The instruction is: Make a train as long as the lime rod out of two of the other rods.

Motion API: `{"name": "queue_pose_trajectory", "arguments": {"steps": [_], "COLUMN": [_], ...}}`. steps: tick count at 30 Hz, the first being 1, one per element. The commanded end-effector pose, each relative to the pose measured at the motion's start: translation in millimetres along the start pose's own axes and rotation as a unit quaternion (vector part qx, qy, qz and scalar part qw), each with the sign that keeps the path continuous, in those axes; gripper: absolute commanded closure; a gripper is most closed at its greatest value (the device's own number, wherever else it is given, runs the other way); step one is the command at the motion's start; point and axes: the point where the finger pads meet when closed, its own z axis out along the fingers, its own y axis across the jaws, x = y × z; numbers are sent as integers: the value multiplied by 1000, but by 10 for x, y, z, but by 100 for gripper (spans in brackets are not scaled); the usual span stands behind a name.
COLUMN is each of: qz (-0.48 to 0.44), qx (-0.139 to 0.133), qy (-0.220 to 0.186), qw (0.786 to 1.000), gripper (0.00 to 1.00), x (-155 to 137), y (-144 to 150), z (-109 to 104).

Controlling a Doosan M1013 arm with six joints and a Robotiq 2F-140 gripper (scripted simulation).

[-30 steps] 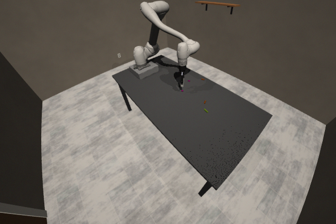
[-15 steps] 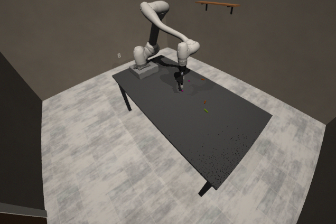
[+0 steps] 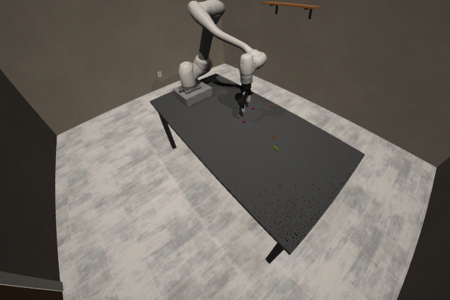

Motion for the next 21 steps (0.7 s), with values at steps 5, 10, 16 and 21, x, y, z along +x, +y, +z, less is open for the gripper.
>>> {"name": "queue_pose_trajectory", "arguments": {"steps": [5,10,16,21], "qz": [139,228,298,406], "qx": [-7,-6,-6,-6], "qy": [0,1,2,2], "qw": [990,974,954,914], "gripper": [0,0,0,0], "x": [-154,-317,-476,-774], "y": [-780,-1268,-1642,-2190], "z": [37,69,96,142]}}
